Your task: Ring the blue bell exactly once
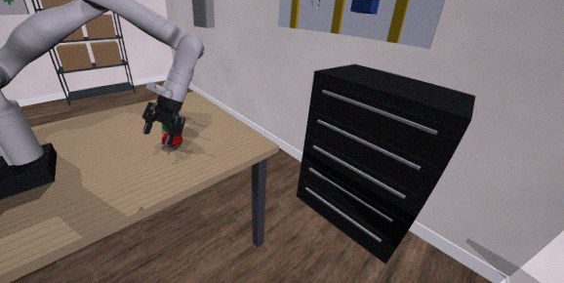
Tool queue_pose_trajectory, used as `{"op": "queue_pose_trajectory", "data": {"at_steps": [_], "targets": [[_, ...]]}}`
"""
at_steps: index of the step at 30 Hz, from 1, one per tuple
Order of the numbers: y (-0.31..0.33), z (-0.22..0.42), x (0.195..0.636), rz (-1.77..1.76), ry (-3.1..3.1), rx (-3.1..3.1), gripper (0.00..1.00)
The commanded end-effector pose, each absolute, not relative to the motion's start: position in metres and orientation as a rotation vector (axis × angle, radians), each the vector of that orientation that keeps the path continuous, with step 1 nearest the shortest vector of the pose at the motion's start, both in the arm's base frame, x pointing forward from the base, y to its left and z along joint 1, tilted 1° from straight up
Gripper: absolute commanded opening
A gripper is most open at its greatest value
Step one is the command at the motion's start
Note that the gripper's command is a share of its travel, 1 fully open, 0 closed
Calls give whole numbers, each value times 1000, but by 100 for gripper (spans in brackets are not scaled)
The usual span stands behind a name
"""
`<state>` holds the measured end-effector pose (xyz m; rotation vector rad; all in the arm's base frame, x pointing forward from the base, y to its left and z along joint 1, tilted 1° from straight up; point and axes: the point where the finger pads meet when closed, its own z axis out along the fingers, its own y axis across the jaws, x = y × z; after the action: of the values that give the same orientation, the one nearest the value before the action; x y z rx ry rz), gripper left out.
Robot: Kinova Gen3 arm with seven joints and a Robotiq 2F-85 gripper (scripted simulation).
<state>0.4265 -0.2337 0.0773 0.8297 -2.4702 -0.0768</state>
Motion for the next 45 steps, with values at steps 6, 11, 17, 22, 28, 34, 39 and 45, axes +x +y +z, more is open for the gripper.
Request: {"op": "queue_pose_trajectory", "data": {"at_steps": [6,11,17,22,28,34,39,45], "targets": [[-222,77,433,-71,-2464,866,100],[-205,75,442,-62,-2456,922,100],[-189,72,451,-52,-2447,976,100],[-189,72,451,-52,-2447,976,100],[-173,70,458,-43,-2439,1029,100],[-157,69,466,-34,-2431,1081,100],[-141,67,473,-26,-2424,1132,100],[-141,67,473,-26,-2424,1132,100]]}}
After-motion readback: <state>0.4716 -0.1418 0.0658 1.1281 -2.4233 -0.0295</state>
